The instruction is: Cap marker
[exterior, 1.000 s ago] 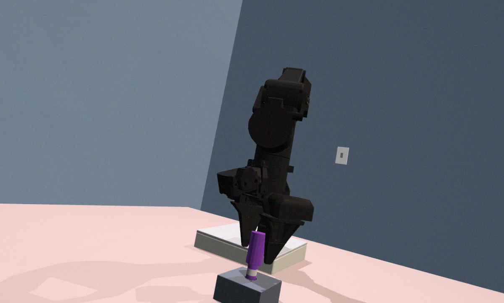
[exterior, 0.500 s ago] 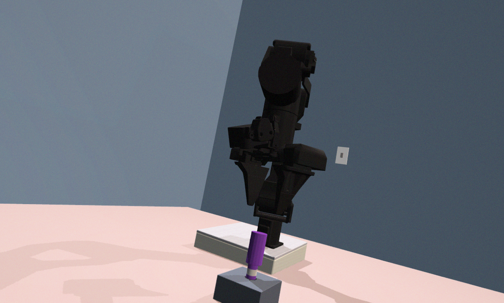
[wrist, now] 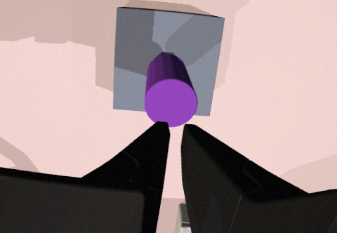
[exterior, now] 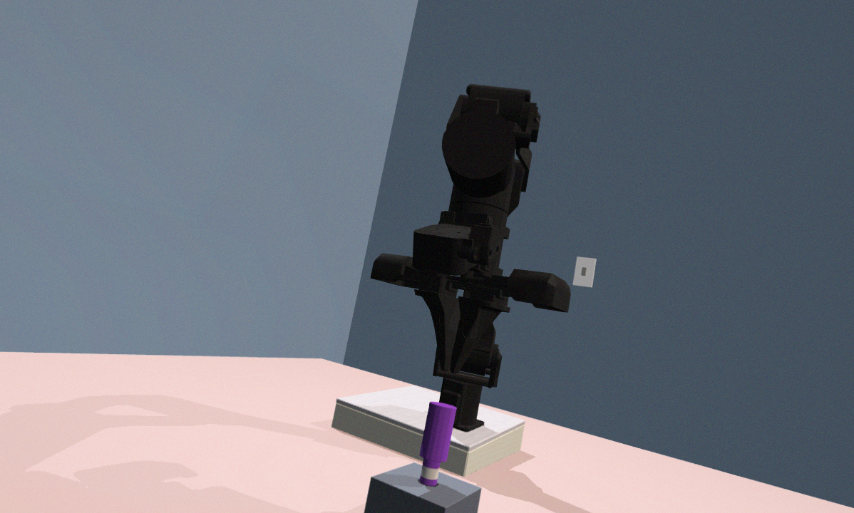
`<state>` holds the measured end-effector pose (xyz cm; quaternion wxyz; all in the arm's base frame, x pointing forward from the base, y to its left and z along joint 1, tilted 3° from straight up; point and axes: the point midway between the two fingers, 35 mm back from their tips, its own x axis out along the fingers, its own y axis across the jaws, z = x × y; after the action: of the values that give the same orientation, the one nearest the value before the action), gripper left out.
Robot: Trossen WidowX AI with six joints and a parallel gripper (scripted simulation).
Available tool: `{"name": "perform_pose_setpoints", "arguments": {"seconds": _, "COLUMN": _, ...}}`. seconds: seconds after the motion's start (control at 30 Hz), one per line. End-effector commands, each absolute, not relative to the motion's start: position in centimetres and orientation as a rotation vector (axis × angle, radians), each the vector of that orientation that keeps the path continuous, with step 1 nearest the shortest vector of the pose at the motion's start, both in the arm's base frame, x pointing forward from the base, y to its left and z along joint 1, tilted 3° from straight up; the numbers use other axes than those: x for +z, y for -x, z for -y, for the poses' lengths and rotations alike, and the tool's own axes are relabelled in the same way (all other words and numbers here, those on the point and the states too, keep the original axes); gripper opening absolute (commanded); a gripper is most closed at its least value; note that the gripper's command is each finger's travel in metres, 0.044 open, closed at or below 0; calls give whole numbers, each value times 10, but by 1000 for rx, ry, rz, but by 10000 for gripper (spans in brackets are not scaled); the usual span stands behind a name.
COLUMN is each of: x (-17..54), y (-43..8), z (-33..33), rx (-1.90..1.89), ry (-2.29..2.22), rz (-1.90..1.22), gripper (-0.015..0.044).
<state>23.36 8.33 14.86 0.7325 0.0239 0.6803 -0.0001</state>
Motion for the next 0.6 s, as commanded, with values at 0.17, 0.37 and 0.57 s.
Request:
{"name": "perform_pose_setpoints", "arguments": {"seconds": 0.17, "x": 148, "y": -234, "z": -83, "rx": 10, "ry": -40, "rz": -1495, "gripper": 0}}
{"name": "perform_pose_setpoints", "arguments": {"seconds": 0.37, "x": 145, "y": -234, "z": -83, "rx": 10, "ry": -40, "rz": -1495, "gripper": 0}}
{"name": "perform_pose_setpoints", "arguments": {"seconds": 0.57, "x": 136, "y": -235, "z": -83, "rx": 10, "ry": -40, "rz": -1495, "gripper": 0}}
